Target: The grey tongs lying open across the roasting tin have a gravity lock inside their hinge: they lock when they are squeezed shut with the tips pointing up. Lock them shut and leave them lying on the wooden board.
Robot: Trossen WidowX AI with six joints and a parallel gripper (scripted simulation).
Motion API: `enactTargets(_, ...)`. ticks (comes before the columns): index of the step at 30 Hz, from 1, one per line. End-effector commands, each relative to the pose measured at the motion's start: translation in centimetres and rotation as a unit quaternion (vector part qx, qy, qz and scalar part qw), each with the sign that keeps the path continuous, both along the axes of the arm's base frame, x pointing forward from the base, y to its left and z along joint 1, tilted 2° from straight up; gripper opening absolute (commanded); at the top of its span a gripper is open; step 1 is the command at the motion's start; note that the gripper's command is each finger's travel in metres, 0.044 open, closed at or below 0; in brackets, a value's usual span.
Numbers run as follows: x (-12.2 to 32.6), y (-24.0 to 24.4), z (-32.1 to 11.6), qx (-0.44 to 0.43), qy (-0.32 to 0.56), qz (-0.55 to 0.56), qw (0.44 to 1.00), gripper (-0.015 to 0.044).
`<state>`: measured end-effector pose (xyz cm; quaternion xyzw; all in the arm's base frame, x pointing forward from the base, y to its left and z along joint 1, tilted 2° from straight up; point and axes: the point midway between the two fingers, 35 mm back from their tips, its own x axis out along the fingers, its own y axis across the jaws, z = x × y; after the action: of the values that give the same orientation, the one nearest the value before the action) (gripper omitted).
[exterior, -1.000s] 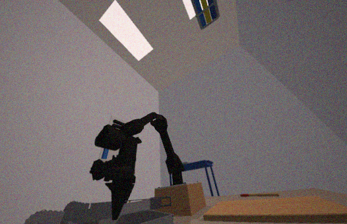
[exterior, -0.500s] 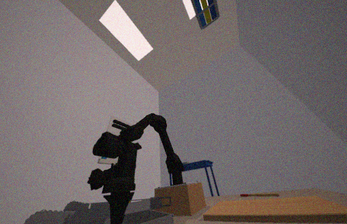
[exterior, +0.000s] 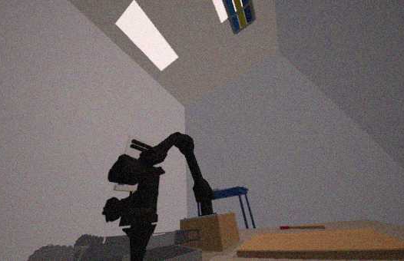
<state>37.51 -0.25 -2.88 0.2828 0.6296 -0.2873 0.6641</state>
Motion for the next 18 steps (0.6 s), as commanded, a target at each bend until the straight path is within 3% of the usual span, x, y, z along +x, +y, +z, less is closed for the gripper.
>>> enactTargets(1,0.08,0.01,0.03,0.0,-0.002,0.0,1.0,0.0307)
enactTargets(18,0.08,0.01,0.03,0.0,-0.002,0.0,1.0,0.0194)
